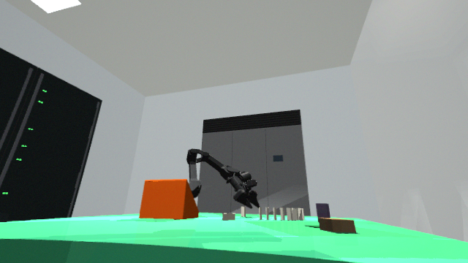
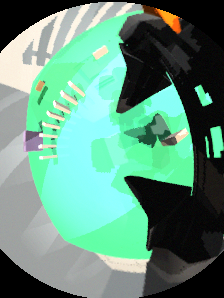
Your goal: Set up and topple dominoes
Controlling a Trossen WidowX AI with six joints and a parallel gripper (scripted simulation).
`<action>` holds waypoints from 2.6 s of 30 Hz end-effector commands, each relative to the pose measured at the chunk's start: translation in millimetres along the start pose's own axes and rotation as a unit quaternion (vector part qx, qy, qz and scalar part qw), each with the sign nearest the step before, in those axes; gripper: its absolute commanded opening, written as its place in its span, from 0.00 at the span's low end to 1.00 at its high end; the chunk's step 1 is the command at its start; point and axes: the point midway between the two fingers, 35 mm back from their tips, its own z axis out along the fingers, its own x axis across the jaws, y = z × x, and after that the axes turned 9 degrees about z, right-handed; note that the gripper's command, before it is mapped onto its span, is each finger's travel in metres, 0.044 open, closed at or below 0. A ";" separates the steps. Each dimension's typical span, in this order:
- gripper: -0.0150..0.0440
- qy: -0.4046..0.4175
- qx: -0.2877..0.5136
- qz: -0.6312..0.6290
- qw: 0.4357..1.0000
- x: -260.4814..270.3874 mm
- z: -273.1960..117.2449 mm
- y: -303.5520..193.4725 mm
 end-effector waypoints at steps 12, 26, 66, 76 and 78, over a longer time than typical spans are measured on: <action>1.00 -0.243 0.260 0.468 0.809 5.1 -83.2 5.2; 1.00 -0.243 0.260 0.468 0.809 5.1 -83.2 5.2; 0.60 -0.241 0.262 0.469 0.809 -6.4 -24.5 -46.7; 0.44 -0.241 0.262 0.469 0.809 -6.4 -24.5 -46.7; 0.44 -0.241 0.262 0.469 0.809 -6.4 -24.5 -46.7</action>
